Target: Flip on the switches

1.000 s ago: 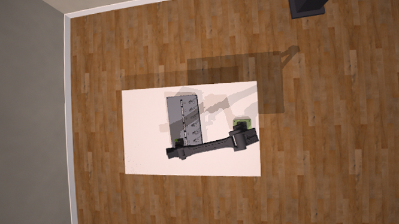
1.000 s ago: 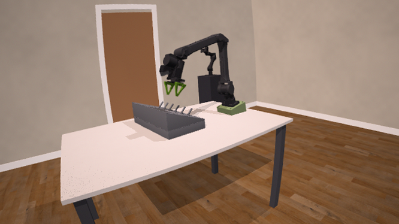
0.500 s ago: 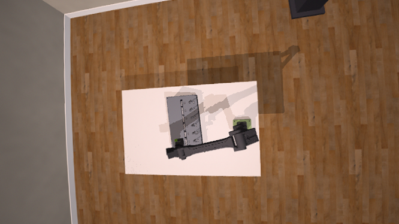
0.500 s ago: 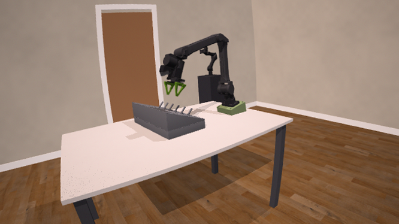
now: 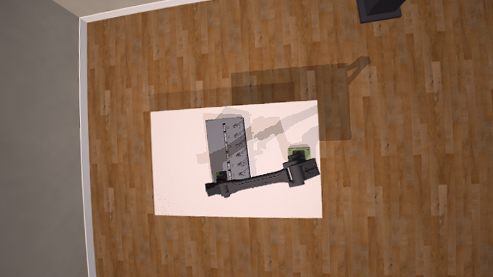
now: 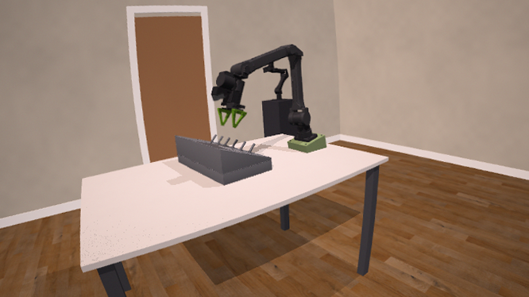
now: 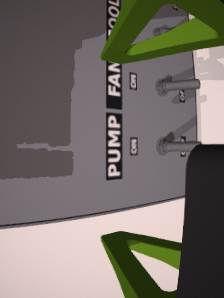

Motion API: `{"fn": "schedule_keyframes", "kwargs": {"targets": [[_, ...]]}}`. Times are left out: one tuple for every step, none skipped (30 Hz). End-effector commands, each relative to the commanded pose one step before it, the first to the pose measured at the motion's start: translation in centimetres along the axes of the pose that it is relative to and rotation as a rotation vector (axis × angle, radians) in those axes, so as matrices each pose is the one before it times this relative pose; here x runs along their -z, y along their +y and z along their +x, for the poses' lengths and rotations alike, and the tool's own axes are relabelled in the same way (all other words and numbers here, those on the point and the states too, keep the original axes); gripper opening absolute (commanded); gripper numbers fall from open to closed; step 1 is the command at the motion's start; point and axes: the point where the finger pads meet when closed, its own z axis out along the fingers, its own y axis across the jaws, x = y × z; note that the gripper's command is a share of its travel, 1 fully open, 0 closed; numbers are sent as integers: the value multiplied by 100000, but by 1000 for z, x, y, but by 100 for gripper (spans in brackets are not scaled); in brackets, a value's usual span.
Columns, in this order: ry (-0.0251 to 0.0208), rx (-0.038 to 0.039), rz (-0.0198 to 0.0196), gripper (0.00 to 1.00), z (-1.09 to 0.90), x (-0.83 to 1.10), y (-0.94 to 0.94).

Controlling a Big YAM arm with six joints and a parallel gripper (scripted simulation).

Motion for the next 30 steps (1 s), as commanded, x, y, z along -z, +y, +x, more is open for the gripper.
{"fn": "schedule_keyframes", "kwargs": {"targets": [[-344,563,158,100,-17,-309,-374],[-88,-170,92,100,-27,28,-144],[-170,-159,54,100,-36,62,-133],[-269,-26,-52,100,-43,107,-76],[-376,-35,-81,100,-60,151,-104],[-493,-44,-96,100,-79,197,-137],[-596,-51,-74,100,-95,236,-176],[-687,-54,-66,100,-110,272,-211],[-792,-58,-68,100,-126,313,-244],[-524,-27,-29,100,-90,177,-265],[0,0,0,100,0,0,0],[0,0,0,100,0,0,0],[2591,239,292,100,469,-858,-262],[-291,-10,-8,100,-55,60,-311],[-604,-30,-30,100,-100,209,-339],[-915,-45,-45,100,-142,362,-363],[-621,-16,-10,100,-97,240,-370],[6,29,41,100,5,2,-370],[-6,28,41,100,3,2,-373],[447,51,63,100,55,-277,-361],[532,50,59,100,69,-312,-357],[422,40,46,100,71,-170,-356],[146,25,32,100,52,58,-350],[-61,16,24,100,20,143,-333],[-265,9,21,100,-36,114,-309],[-198,12,22,100,-28,82,-283],[-104,13,22,100,-14,39,-255],[0,0,0,100,0,0,0],[0,0,0,100,0,0,0],[576,1139,-756,100,83,-282,458]]}}
